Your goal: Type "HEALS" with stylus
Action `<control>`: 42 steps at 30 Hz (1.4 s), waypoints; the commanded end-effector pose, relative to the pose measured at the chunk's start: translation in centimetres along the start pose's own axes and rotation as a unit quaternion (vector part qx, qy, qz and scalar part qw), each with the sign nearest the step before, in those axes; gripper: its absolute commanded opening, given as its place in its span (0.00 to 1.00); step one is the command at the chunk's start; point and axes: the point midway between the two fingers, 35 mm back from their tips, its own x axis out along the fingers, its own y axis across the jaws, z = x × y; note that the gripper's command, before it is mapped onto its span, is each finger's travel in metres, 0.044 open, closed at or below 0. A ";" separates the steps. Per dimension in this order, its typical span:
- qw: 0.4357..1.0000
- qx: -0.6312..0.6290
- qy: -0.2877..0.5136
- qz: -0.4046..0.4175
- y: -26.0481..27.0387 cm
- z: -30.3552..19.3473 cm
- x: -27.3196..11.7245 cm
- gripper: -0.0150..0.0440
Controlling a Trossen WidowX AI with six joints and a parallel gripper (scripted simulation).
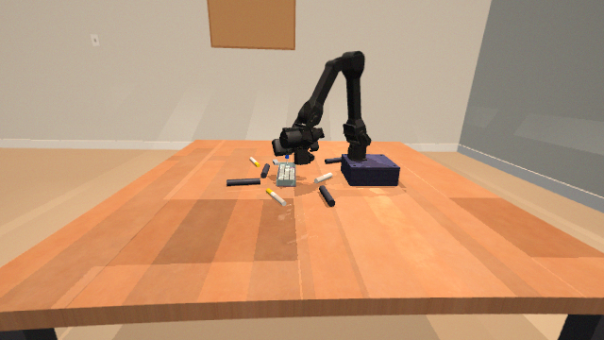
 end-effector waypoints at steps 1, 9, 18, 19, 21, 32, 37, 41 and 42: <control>1.000 -0.004 0.002 0.001 0.3 0.5 0.4 0.25; 1.000 -0.004 0.002 0.001 0.2 0.7 0.6 0.39; 1.000 -0.004 0.002 0.001 0.2 1.0 0.8 0.39; 1.000 -0.004 0.002 0.001 0.2 1.0 0.8 0.39; 1.000 -0.004 0.002 0.001 0.2 1.2 0.9 0.39; 1.000 -0.004 0.002 0.001 0.2 1.6 1.1 0.39; 1.000 -0.004 0.002 0.001 0.2 1.9 1.3 0.39; 1.000 -0.004 0.002 0.001 0.2 2.0 1.4 0.39; 1.000 -0.004 0.002 0.001 0.2 2.0 1.4 0.39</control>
